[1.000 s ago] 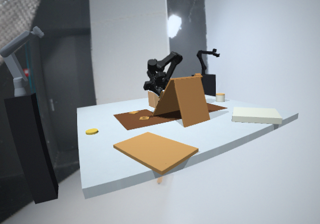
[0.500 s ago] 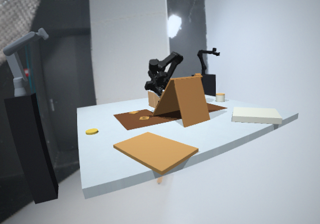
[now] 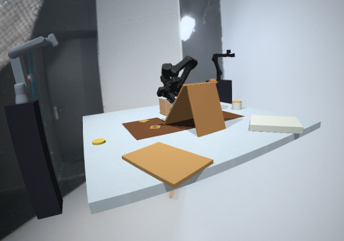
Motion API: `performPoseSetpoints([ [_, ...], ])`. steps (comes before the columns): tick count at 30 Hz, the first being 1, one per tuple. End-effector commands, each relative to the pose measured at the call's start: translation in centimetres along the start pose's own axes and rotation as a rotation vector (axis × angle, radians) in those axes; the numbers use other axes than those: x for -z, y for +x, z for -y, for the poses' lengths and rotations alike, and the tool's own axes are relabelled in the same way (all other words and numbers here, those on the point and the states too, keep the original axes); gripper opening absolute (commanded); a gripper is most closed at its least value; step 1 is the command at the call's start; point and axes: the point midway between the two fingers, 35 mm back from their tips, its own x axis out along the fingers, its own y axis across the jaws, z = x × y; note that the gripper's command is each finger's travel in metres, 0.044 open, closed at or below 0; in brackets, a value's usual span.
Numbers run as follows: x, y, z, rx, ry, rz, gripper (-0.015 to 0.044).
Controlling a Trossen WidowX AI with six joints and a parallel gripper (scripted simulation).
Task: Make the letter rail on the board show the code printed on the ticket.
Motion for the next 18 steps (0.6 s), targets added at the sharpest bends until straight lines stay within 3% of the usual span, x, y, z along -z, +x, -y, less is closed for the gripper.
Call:
performPoseSetpoints([
  [1,-0.07,-0.11,-0.27,0.003,-0.001,0.002,0.0],
  [3,-0.07,-0.11,-0.27,0.003,-0.001,0.002,0.0],
  [14,0.02,-0.41,-0.14,0.003,-0.001,0.002,0.0289],
  [18,0.0,-0.86,-0.13,0.004,-0.001,0.002,0.0295],
])
